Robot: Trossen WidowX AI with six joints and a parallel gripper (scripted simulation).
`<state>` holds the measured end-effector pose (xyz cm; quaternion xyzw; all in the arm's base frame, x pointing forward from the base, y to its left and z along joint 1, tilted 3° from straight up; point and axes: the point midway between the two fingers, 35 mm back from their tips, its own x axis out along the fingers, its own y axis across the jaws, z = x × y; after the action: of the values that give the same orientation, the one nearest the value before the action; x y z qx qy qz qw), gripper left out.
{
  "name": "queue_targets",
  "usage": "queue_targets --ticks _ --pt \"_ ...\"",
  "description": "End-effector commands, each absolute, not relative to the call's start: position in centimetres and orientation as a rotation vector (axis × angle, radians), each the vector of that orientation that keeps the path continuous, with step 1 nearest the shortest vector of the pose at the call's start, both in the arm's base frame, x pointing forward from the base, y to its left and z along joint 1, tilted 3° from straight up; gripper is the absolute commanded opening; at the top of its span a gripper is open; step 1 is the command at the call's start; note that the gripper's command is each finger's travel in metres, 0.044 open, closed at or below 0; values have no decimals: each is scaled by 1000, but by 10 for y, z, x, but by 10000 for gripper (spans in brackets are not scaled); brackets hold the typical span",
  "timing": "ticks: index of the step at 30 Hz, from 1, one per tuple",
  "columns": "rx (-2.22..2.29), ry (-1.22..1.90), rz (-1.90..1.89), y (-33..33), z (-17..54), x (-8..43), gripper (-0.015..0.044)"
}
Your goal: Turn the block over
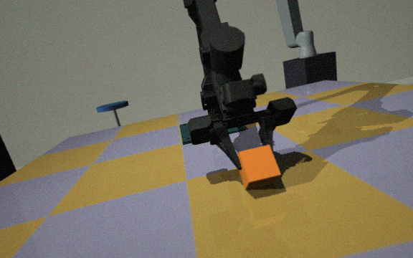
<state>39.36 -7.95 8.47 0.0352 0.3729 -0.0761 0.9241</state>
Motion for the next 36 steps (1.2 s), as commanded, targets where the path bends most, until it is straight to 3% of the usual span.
queue_targets --ticks 1,16,36 --pt "71 691 -156 -79 80 395 0" --pt "50 452 -160 -76 74 383 0" --pt "47 416 -160 -76 78 381 0"
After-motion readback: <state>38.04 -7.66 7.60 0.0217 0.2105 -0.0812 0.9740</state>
